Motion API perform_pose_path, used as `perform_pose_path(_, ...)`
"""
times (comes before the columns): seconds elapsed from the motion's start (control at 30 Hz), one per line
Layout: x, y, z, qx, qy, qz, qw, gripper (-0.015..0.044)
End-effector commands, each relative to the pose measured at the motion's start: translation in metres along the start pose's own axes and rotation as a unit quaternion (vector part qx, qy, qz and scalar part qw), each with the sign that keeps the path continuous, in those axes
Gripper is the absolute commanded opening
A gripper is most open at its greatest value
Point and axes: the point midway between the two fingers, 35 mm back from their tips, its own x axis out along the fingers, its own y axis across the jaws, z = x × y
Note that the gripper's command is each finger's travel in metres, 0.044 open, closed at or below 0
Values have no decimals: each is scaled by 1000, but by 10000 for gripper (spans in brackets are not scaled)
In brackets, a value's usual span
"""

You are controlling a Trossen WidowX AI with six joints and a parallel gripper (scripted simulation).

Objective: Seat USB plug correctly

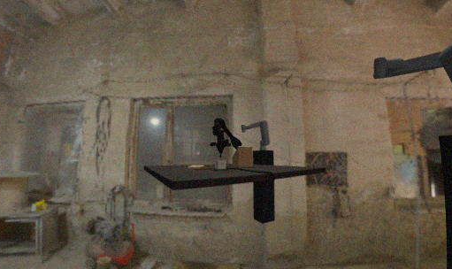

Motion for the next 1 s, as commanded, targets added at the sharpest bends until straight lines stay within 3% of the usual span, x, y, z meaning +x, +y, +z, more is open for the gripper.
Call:
perform_pose_path(0.0, 1, 0, 1, -2, -4, 0, 1000, 0)
perform_pose_path(0.97, 4, 0, 2, -4, -16, 0, 1000, 0)
